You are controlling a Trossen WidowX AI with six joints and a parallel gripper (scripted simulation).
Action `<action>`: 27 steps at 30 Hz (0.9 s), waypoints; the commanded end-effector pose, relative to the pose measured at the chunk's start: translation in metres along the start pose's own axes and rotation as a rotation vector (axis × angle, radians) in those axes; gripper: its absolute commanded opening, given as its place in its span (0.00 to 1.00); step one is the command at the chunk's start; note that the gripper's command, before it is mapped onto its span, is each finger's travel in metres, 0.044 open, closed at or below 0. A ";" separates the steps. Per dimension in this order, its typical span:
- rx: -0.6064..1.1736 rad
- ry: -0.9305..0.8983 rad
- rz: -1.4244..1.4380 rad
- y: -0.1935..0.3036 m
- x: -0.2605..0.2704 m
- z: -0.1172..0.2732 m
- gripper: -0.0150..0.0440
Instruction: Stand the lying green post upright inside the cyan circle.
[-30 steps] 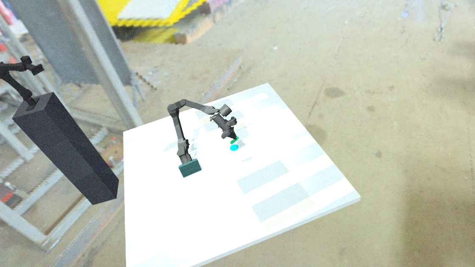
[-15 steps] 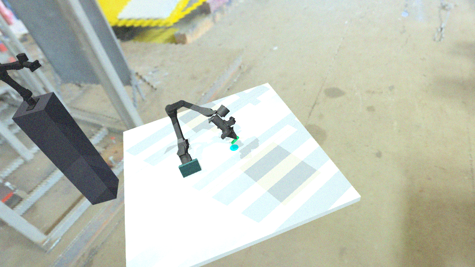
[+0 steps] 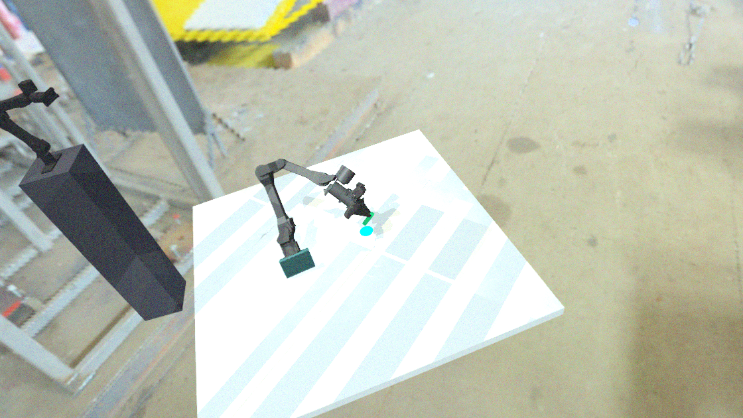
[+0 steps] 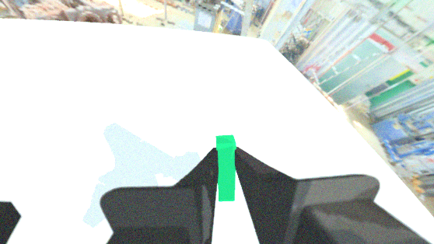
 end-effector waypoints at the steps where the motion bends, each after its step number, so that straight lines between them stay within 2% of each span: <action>1: -0.033 0.005 -0.009 0.000 0.000 0.003 0.29; 27: -0.215 0.013 -0.060 0.002 0.003 0.012 0.29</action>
Point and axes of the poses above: the point midway between the two fingers, 35 mm back from their tips, its own z axis back along the fingers, its own x axis across the jaws, y = z × x, the point moved 1 cm from there along z, back along the fingers, and after that the axes turned 8 degrees about z, right-handed, at the moved point
